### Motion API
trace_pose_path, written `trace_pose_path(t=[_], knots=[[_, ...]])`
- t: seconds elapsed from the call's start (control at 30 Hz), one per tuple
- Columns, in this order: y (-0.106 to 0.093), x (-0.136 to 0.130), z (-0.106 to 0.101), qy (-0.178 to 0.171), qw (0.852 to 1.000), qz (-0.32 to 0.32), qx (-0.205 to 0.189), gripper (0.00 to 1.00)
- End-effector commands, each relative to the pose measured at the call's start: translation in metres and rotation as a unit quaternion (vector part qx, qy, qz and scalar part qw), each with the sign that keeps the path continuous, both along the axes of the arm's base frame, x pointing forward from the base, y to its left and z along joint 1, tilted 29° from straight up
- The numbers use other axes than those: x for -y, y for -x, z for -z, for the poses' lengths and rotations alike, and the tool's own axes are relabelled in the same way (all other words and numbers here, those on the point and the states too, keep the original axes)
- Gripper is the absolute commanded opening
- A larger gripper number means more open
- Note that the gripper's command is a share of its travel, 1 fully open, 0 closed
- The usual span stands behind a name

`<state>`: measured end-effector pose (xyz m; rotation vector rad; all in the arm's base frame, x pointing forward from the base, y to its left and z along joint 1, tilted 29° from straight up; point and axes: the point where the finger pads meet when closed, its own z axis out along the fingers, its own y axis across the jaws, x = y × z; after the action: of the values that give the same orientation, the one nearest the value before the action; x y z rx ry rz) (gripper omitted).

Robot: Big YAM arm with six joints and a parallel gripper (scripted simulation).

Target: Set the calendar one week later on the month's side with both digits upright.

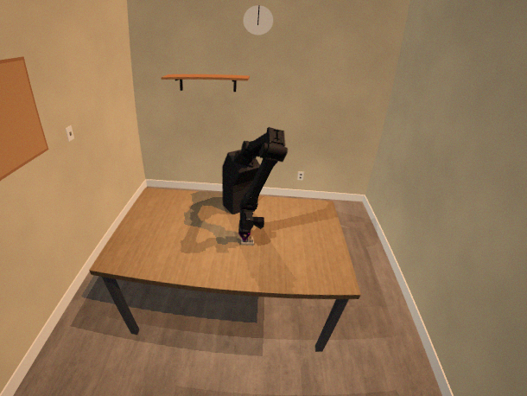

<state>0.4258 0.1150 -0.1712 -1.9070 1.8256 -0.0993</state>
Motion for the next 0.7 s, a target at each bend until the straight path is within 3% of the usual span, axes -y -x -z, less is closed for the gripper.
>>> trace_pose_path(t=[0.0,0.67], knots=[[-0.0077,-0.0053,-0.0046,-0.004,1.0,0.0,0.011,0.26],[-0.0086,-0.0054,-0.0064,-0.004,1.0,0.0,0.011,0.26]])
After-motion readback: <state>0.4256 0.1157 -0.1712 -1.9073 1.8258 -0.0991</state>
